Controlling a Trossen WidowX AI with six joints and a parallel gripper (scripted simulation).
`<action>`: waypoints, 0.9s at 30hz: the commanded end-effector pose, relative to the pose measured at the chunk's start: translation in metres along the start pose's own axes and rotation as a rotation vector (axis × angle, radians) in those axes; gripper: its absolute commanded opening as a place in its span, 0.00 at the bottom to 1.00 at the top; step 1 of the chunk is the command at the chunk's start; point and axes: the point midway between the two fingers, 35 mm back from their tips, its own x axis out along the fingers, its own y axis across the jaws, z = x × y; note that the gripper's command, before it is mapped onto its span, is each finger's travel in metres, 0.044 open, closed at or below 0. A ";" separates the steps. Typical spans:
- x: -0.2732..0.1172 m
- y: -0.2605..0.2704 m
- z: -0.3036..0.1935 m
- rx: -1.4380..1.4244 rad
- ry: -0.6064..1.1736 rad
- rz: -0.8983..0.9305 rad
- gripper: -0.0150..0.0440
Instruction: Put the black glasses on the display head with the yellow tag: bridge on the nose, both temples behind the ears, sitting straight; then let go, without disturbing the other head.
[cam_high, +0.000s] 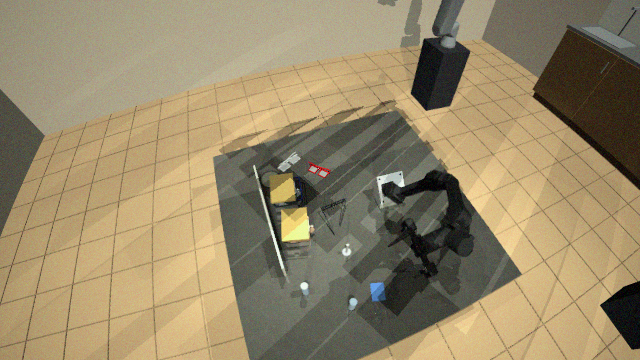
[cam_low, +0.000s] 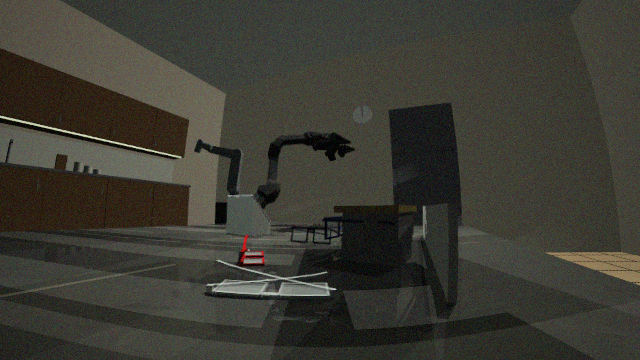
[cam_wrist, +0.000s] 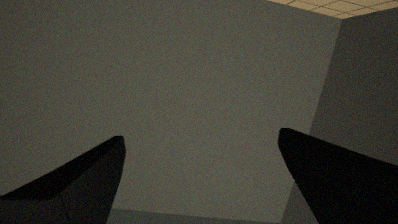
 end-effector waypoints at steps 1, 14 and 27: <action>0.000 0.000 0.000 0.000 0.000 0.000 0.98; 0.031 0.004 0.023 0.050 -0.053 0.051 0.73; 0.150 0.076 0.132 0.405 -0.329 0.364 0.59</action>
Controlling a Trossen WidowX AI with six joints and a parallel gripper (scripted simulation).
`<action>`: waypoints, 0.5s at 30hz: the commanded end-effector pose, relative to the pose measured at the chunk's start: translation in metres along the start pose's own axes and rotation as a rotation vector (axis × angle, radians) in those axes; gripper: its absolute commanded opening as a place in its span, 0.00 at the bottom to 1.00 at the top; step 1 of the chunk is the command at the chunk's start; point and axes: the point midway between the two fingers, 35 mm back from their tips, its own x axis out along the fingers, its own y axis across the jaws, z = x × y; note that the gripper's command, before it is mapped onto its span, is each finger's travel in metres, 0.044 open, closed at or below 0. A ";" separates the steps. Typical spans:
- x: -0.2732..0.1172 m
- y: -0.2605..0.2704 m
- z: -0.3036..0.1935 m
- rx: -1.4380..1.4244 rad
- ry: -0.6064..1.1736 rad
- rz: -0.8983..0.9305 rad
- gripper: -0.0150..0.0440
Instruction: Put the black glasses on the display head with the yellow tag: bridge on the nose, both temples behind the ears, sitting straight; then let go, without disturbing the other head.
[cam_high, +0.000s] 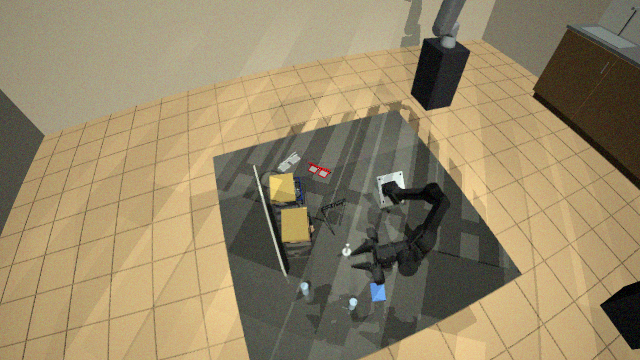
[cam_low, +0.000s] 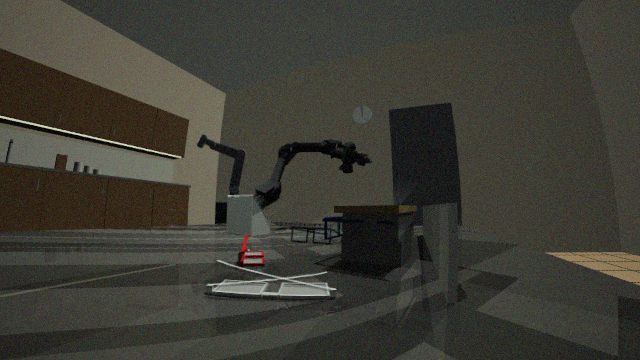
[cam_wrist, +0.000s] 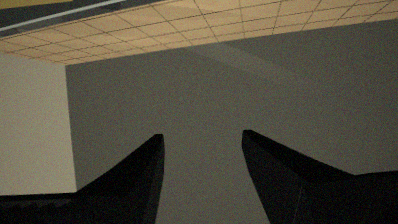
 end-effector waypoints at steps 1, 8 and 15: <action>0.059 0.038 0.021 0.152 -0.104 0.149 0.59; 0.137 0.140 0.045 0.528 -0.217 0.468 0.59; 0.172 0.234 0.074 0.970 -0.293 0.767 0.59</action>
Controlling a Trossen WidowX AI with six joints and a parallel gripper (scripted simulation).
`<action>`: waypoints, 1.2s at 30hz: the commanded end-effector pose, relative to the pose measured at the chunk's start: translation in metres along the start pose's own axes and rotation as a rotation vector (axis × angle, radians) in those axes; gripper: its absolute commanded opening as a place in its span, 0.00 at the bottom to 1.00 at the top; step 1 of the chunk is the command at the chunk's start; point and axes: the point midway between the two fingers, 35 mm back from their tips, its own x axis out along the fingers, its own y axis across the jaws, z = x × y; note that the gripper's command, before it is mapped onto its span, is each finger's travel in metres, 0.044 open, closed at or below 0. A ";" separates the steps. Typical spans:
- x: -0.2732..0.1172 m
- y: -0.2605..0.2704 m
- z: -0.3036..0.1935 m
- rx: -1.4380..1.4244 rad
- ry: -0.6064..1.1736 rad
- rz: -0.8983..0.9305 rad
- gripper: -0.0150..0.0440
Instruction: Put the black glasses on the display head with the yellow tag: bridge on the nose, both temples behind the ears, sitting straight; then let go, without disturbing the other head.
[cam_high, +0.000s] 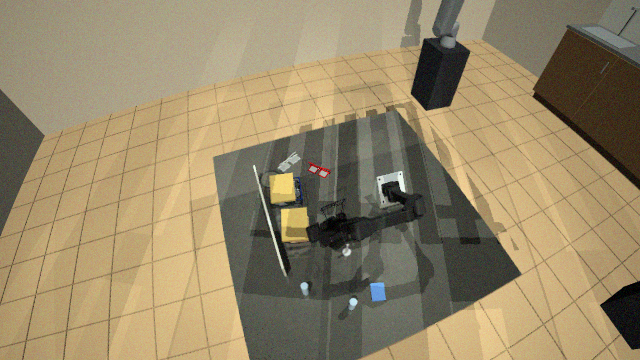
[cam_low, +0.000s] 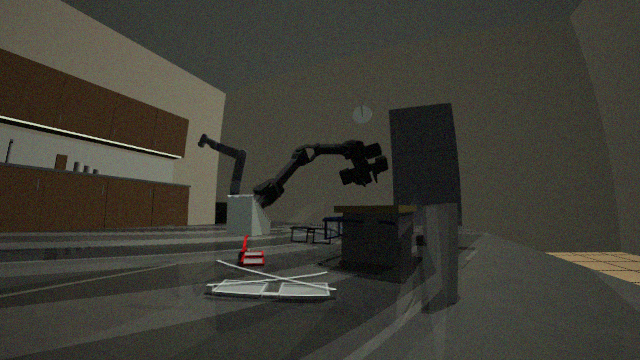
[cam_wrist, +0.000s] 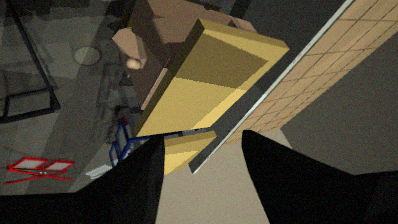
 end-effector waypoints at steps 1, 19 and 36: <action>0.045 0.033 -0.024 0.284 -0.064 0.176 0.59; 0.132 0.171 -0.084 1.538 -0.217 0.821 0.55; 0.141 0.174 -0.079 1.538 -0.217 0.820 0.46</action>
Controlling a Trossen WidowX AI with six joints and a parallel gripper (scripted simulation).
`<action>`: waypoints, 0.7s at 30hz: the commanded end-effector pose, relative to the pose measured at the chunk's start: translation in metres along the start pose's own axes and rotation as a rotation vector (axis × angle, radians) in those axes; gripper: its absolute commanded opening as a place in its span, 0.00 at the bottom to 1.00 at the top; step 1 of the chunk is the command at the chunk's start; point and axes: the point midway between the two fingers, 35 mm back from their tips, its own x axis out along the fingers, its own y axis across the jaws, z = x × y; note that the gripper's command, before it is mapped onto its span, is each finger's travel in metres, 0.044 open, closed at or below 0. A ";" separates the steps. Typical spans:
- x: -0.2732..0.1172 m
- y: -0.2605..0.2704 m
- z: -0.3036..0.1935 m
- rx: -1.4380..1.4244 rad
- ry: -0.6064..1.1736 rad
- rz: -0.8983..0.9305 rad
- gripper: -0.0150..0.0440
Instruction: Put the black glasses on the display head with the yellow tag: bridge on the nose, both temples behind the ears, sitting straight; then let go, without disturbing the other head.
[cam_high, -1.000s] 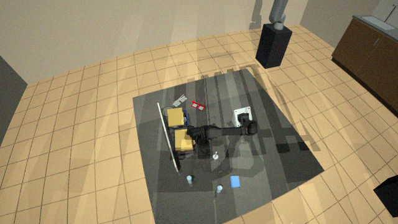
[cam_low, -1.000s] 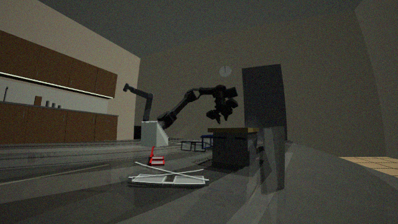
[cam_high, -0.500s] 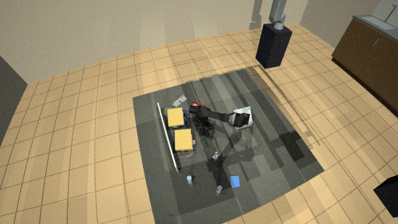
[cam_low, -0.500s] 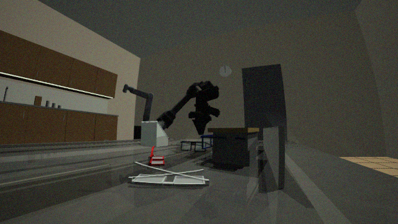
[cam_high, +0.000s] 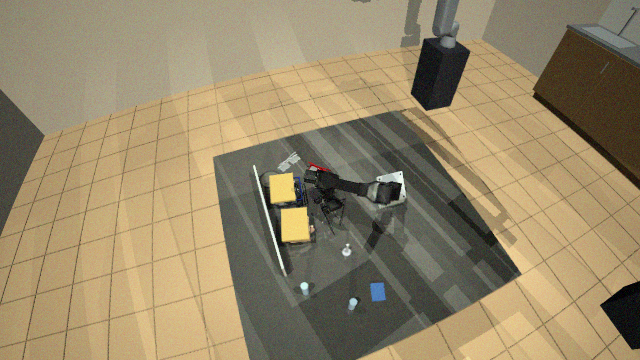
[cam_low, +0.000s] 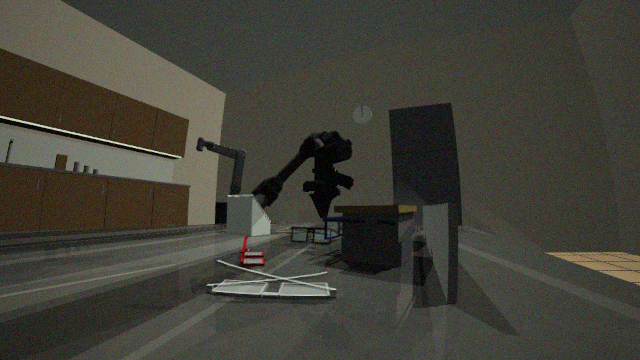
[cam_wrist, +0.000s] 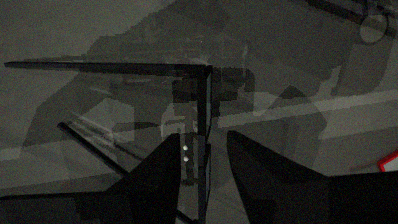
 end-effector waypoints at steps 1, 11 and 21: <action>0.008 -0.001 -0.001 0.007 0.002 0.007 0.46; 0.024 -0.002 -0.001 0.007 0.002 0.007 0.46; 0.041 -0.004 -0.001 0.006 0.002 0.008 0.46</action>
